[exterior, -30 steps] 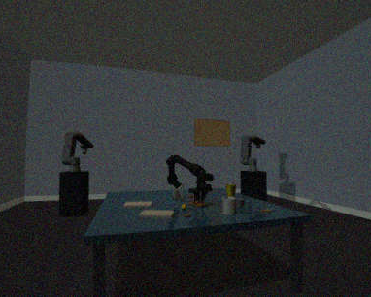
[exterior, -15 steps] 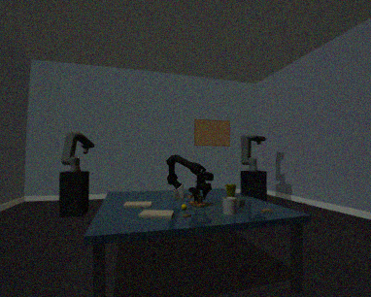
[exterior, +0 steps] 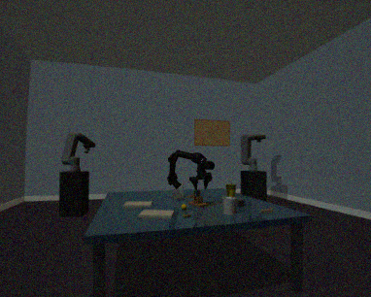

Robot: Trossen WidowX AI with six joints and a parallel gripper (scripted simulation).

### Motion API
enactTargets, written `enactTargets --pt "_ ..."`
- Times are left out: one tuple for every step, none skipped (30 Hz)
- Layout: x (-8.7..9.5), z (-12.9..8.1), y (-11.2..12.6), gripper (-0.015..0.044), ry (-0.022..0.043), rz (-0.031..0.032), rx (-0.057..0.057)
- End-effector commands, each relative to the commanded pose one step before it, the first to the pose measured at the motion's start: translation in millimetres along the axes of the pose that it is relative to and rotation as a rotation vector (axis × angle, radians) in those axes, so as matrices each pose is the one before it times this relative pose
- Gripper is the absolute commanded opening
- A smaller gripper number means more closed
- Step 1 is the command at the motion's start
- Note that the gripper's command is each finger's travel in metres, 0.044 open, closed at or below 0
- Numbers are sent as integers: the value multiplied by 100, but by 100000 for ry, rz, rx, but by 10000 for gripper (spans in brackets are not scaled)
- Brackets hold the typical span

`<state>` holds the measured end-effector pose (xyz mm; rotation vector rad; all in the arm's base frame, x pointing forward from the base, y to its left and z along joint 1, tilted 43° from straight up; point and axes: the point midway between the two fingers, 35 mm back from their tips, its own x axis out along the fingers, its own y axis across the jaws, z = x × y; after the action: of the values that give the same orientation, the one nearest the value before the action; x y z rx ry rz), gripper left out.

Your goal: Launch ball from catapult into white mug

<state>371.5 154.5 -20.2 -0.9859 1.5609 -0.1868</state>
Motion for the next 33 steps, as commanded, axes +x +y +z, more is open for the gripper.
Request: enactTargets --pt "-1033 -236 -102 440 -1186 -328 1024" --pt "0 0 0 440 0 0 0" --pt "0 0 0 440 0 0 0" --pt "0 0 0 440 0 0 0" --pt "266 18 1 440 11 -1 -16" --pt "797 38 1 440 37 -7 -47" --pt "1322 19 -2 440 60 -32 -57" --pt "1300 -20 -16 440 -14 -69 48" --pt "768 -30 -16 440 -45 -61 83" --pt "253 -12 -7 440 -23 -24 39" --pt "0 0 0 440 0 0 0" --pt "0 0 0 440 0 0 0" --pt "0 0 0 440 0 0 0" --pt "27 2 0 440 -1 0 0" --pt "80 6 0 440 -2 0 0" --pt "106 8 -1 440 -2 0 0" --pt "156 11 -1 440 -3 0 0" --pt "164 11 -1 440 -3 -1 0" --pt "165 10 -1 440 -3 -1 0" --pt "165 9 -1 440 -2 -2 0" --pt "165 8 -1 440 -2 -2 0" --pt "164 7 -1 440 -2 -3 0" --pt "164 7 -1 440 -1 -3 0" --pt "164 6 -1 440 -1 -3 0" --pt "164 5 -1 440 -1 -4 1" --pt "164 4 -1 440 0 -4 1" --pt "164 3 -1 440 0 -5 1" --pt "164 2 -1 440 0 -5 1" --pt "164 1 -1 440 1 -6 1" --pt "163 1 -1 440 1 -6 1" --pt "163 0 -2 440 2 -7 1" --pt "163 -1 -2 440 2 -7 1" --pt "163 -2 -2 440 2 -8 1"
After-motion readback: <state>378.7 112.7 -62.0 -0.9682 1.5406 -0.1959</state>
